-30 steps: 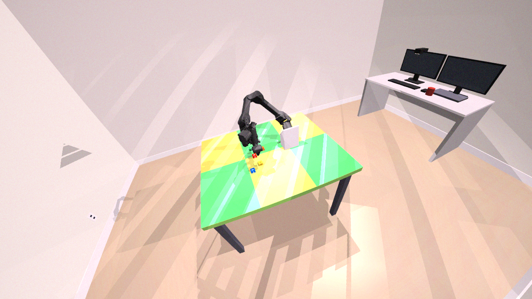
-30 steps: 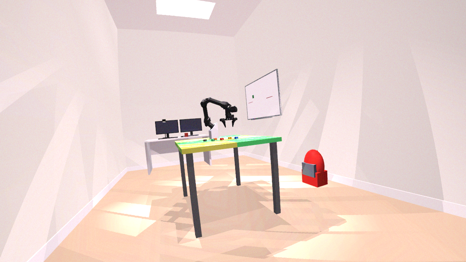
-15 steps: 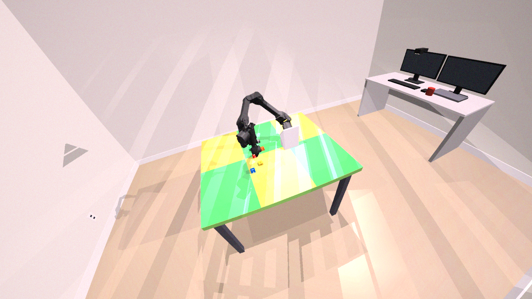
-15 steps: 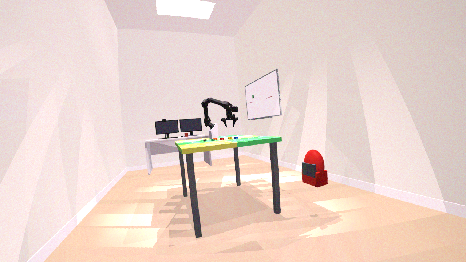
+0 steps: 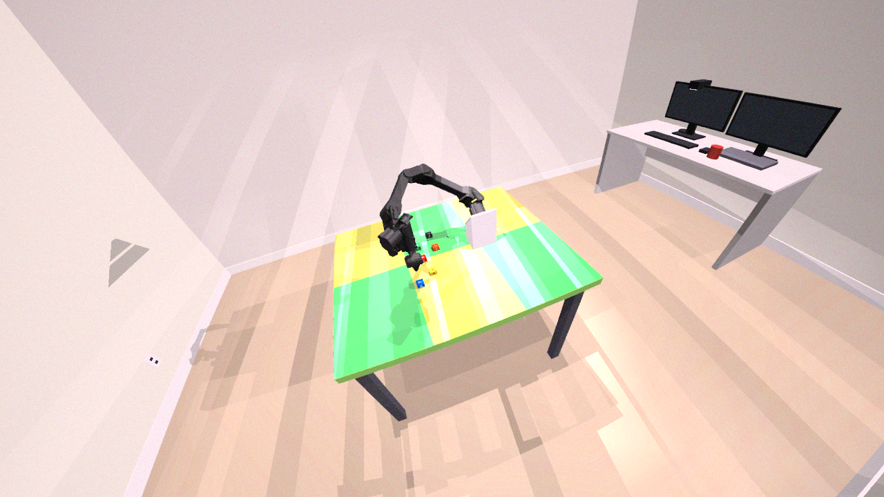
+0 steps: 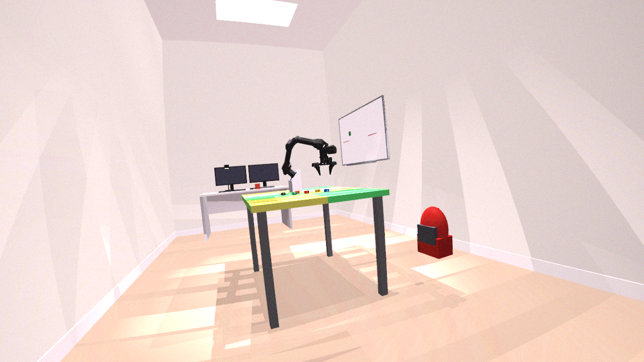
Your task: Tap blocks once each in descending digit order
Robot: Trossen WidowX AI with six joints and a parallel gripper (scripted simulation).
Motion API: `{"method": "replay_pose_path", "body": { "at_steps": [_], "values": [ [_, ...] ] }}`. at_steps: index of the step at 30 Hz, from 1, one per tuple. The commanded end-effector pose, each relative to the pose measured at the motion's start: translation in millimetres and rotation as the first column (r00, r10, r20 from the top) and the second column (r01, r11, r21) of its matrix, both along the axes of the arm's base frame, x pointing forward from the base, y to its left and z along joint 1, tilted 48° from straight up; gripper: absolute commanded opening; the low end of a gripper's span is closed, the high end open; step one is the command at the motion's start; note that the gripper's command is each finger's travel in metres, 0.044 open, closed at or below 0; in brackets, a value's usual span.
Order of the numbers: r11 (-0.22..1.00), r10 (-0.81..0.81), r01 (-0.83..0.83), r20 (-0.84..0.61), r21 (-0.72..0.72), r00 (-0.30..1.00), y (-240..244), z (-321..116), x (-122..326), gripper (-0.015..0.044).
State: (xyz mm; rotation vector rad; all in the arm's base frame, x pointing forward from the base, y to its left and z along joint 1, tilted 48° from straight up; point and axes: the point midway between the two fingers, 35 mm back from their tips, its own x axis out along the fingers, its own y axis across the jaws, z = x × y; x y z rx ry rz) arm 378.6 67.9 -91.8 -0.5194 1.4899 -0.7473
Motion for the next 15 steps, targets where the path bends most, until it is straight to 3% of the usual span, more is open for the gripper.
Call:
{"method": "replay_pose_path", "body": {
  "at_steps": [1,12,15],
  "values": [
    [1.000,0.004,-0.004,-0.005,-0.005,1.000,0,-2,2,0.0400],
    [1.000,0.004,-0.004,-0.005,-0.005,1.000,0,-2,2,0.0400],
    [1.000,0.006,-0.006,-0.006,-0.001,1.000,-14,16,4,0.0400]
  ]
}}
